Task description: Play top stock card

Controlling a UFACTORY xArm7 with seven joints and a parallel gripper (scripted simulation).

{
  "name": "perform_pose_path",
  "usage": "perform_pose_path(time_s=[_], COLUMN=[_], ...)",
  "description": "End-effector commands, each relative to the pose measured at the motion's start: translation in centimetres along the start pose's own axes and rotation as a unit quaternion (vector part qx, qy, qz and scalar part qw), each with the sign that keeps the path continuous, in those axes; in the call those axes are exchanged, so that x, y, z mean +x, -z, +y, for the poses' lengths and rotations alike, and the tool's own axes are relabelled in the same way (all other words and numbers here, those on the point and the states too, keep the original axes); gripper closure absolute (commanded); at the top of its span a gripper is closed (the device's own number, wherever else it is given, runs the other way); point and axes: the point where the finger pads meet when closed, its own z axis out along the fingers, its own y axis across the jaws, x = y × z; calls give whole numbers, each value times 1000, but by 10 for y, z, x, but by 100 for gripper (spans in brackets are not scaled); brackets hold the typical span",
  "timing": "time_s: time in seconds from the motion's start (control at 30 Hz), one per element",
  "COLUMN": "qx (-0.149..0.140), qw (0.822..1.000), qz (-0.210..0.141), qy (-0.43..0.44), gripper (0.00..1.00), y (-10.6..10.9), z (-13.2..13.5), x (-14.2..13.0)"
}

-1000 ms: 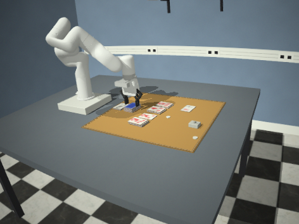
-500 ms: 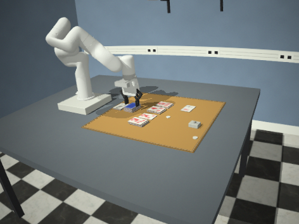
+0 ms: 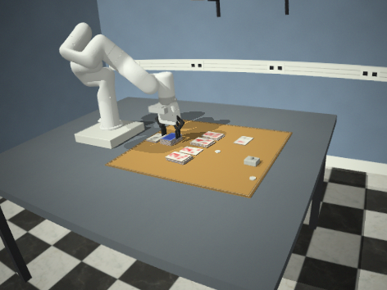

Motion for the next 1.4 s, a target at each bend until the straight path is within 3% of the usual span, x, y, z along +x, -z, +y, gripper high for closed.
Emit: perform_pose_path(time_s=[0.0,0.57,0.6,1.37], qx=[1,1,1,1], qw=[1000,1000,1000,1000], qz=[0,0,0,0], qy=[0,0,0,0], gripper=[13,13,25,25], y=[0,0,0,0], z=[-1,-1,-1,-1], x=[0,0,0,0])
